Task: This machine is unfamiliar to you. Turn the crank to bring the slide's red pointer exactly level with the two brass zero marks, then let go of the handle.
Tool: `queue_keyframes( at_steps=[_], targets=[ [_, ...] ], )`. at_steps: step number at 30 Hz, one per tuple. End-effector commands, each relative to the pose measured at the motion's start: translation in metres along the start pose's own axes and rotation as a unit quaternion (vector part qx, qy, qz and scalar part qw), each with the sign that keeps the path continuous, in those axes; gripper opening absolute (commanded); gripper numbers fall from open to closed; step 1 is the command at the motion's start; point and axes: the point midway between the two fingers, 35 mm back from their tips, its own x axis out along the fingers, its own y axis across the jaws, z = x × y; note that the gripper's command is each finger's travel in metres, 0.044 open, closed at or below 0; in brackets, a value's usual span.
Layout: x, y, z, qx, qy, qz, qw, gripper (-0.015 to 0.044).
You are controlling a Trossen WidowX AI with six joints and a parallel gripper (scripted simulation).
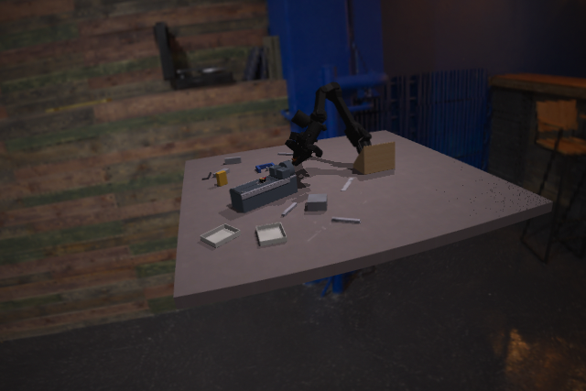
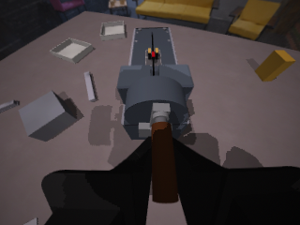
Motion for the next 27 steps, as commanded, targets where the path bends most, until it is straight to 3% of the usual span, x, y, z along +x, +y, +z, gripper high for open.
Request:
queue_keyframes(
  at_steps=[1,27],
  targets=[
    [0.000,-0.002,0.000,-0.001,0.002,-0.001,1.000,0.0000],
    [0.001,-0.013,-0.001,-0.002,0.002,-0.001,1.000,0.0000]
  ],
)
